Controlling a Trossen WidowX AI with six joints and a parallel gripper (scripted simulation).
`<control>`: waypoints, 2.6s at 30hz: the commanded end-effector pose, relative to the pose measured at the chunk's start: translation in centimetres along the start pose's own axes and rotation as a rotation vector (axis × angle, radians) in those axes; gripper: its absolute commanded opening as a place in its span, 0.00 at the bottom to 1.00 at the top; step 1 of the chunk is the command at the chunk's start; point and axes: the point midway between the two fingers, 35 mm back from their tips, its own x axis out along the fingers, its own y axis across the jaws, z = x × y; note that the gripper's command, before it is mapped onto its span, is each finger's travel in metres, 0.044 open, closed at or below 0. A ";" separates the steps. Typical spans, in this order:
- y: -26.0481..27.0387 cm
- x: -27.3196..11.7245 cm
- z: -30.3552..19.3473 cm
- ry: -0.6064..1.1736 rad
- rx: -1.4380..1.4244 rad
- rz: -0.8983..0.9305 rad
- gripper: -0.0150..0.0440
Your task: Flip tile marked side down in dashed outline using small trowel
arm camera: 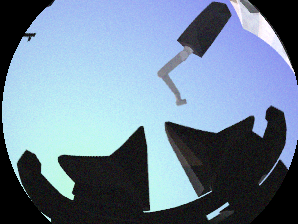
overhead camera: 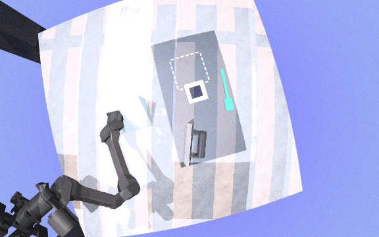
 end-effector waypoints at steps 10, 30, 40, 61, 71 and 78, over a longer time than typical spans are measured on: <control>7.3 -4.1 -3.3 0.132 0.185 0.321 0.42; 15.2 -14.3 -8.2 0.423 0.361 0.750 0.42; 17.3 -20.6 -10.5 0.624 0.440 0.923 0.42; 17.6 -35.8 -13.4 1.151 0.589 1.222 0.42; 15.5 -42.9 -14.0 1.442 0.612 1.313 0.42; 13.1 -47.7 -14.1 1.686 0.611 1.345 0.42</control>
